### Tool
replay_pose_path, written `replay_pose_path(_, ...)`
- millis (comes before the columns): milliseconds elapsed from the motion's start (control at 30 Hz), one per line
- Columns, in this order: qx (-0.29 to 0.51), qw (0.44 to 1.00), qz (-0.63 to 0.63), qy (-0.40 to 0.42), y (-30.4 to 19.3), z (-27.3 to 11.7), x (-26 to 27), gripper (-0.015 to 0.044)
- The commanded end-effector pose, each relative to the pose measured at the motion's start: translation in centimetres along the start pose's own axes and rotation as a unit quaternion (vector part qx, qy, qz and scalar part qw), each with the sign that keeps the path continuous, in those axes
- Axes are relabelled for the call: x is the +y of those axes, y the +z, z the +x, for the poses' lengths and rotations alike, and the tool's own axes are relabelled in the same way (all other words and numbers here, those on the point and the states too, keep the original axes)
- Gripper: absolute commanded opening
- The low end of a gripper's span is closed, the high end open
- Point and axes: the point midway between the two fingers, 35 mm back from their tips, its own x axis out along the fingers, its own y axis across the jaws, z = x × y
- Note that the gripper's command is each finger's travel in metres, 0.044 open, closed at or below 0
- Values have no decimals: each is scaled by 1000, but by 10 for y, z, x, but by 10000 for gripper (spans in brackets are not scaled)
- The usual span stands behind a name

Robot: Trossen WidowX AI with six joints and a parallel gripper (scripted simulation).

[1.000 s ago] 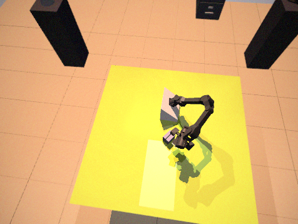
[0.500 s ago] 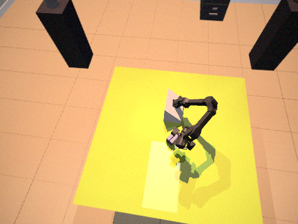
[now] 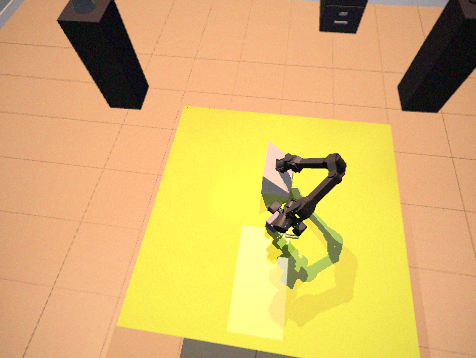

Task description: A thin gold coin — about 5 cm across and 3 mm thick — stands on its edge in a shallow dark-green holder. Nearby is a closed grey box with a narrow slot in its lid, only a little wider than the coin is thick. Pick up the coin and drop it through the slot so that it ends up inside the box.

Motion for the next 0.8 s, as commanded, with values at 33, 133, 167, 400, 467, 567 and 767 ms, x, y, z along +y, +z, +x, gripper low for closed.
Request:
replay_pose_path(33, 0, 1000, -5, -4, 1, 1, -10, 0)
replay_pose_path(133, 0, 1000, -3, -3, 1, 1, -17, 0)
replay_pose_path(167, 0, 1000, -3, -3, 1, 1, -20, 0)
replay_pose_path(400, 0, 1000, 1, -1, 1, 1, -37, 0)
replay_pose_path(467, 1, 1000, 3, 0, 1, 1, -42, 0)
replay_pose_path(567, 1, 1000, 4, 1, 1, 1, -50, 0)
replay_pose_path(767, 1, 1000, 8, 4, 1, 1, -50, 0)
